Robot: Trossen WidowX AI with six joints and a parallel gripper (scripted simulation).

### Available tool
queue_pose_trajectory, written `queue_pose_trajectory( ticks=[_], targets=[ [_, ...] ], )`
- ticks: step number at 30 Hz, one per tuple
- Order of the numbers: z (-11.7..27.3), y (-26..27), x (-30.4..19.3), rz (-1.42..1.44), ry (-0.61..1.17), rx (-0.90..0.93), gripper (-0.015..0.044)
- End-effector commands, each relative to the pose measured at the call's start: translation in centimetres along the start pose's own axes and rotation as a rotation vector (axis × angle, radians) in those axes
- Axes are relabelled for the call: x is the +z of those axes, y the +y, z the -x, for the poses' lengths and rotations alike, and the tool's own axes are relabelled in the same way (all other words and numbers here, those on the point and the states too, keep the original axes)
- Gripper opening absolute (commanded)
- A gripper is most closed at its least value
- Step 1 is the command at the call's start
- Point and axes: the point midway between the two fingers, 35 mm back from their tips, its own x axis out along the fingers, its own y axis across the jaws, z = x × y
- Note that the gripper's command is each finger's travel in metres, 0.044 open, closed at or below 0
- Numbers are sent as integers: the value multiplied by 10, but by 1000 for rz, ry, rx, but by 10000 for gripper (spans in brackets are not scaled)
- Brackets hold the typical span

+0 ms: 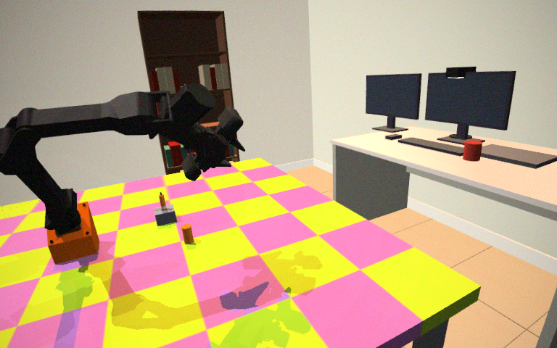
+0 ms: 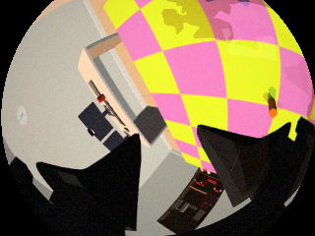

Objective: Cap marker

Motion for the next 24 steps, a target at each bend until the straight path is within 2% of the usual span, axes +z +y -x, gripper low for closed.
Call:
queue_pose_trajectory(
  ticks=[1,6,13,24],
  targets=[
    [-28,-63,-29,254,2,-273,246],
    [-38,-137,-55,631,43,-595,246],
    [-20,-215,-71,1263,168,-1011,246],
    [-19,-217,-71,1287,174,-1025,246]
  ],
)
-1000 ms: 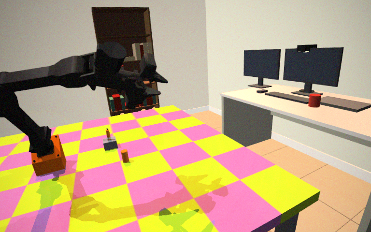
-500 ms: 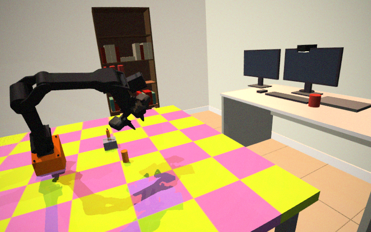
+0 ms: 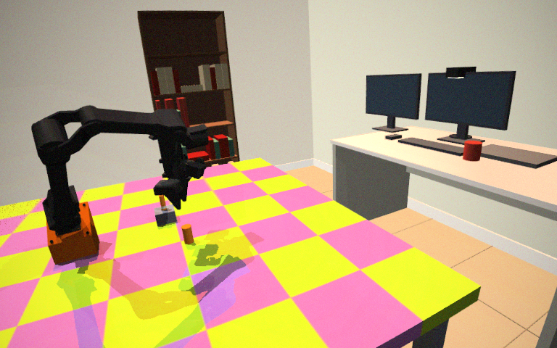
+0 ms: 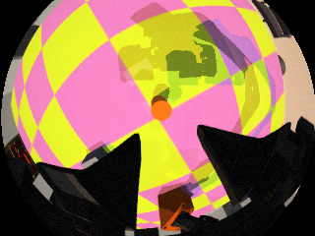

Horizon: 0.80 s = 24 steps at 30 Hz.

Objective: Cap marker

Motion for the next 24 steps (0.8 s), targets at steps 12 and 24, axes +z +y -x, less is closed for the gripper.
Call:
queue_pose_trajectory(
  ticks=[12,24],
  targets=[
    [-41,-1,-2,31,2,-20,246],
    [-60,-1,-1,31,1,-20,246]
  ],
)
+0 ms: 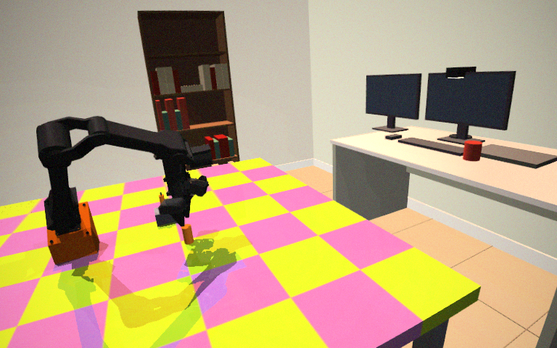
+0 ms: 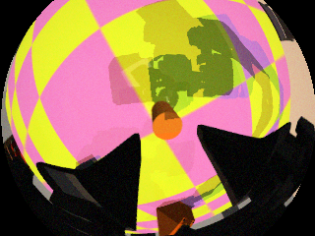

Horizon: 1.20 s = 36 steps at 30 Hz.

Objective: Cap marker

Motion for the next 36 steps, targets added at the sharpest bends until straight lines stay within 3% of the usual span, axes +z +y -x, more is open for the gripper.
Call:
queue_pose_trajectory(
  ticks=[1,29,33,36],
  targets=[
    [-8,0,-1,6,2,-6,246],
    [-50,-2,0,6,1,-9,246],
    [-50,-2,0,6,1,-9,141],
    [-50,-2,0,6,1,-9,121]
  ],
)
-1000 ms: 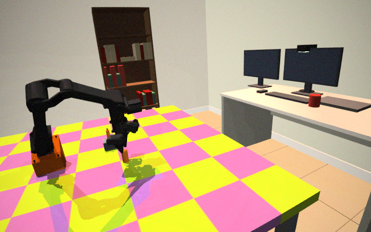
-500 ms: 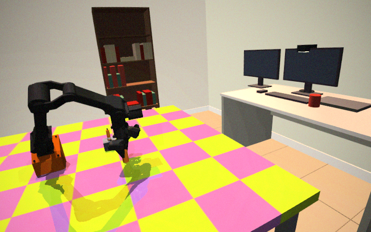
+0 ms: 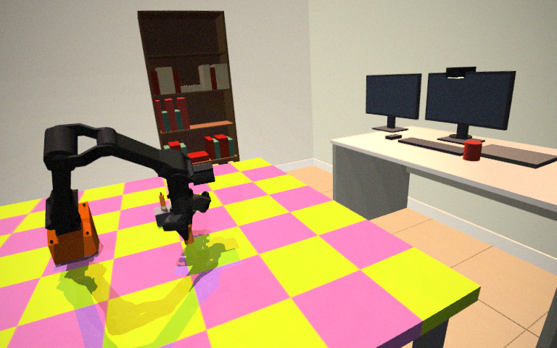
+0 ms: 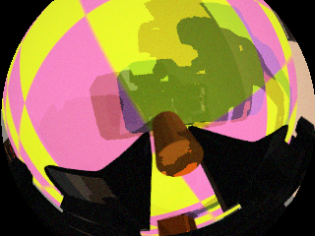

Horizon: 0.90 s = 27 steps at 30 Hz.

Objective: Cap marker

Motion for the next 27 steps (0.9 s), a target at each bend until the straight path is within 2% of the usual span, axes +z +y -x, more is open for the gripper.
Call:
queue_pose_trajectory(
  ticks=[1,6,9,27],
  targets=[
    [-1,0,0,4,-1,-4,114],
    [-1,0,0,4,-1,-4,81],
    [0,0,-1,2,3,-3,2],
    [43,2,0,3,3,0,0]
  ],
)
